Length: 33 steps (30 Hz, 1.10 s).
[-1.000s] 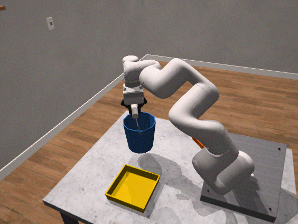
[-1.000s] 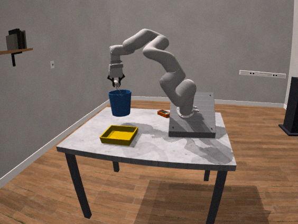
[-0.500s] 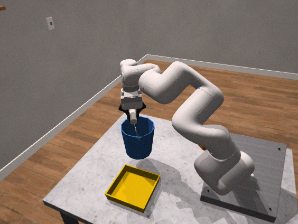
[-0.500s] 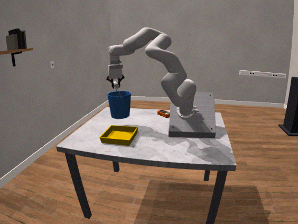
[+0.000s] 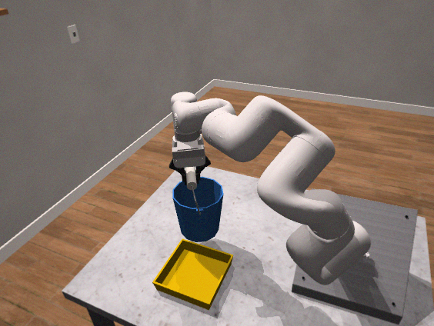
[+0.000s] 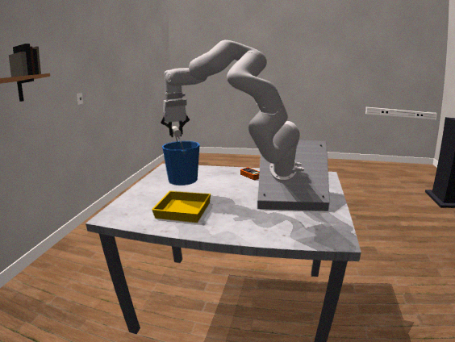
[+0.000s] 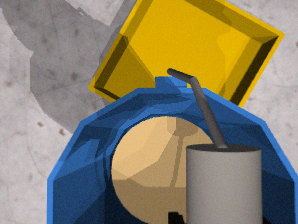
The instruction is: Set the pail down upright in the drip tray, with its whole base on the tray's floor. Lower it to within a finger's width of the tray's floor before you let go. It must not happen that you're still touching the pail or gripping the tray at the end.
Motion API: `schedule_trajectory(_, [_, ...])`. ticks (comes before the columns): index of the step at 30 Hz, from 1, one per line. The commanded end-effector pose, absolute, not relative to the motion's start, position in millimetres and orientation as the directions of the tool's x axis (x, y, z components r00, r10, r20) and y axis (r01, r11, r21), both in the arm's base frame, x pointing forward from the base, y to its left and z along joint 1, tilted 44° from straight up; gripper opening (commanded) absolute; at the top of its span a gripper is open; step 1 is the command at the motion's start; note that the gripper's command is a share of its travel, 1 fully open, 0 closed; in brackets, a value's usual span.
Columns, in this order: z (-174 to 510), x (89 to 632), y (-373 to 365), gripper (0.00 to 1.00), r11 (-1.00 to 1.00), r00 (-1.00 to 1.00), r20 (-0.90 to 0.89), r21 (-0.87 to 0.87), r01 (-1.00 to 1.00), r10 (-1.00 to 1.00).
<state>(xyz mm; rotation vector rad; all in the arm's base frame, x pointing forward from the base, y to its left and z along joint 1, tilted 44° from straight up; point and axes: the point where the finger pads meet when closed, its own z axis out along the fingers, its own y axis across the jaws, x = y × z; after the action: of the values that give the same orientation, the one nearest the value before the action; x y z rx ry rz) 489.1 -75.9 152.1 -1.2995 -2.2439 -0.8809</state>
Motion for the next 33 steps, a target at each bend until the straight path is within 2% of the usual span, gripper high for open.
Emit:
schedule_trajectory(1, [163.8,485.9,-67.9,0.0,0.366,-0.487,0.61,0.322,0.873,0.625])
schedule_trajectory(33, [222.2,463.4,-7.3,0.0,0.366,-0.487,0.61,0.322,0.873,0.625])
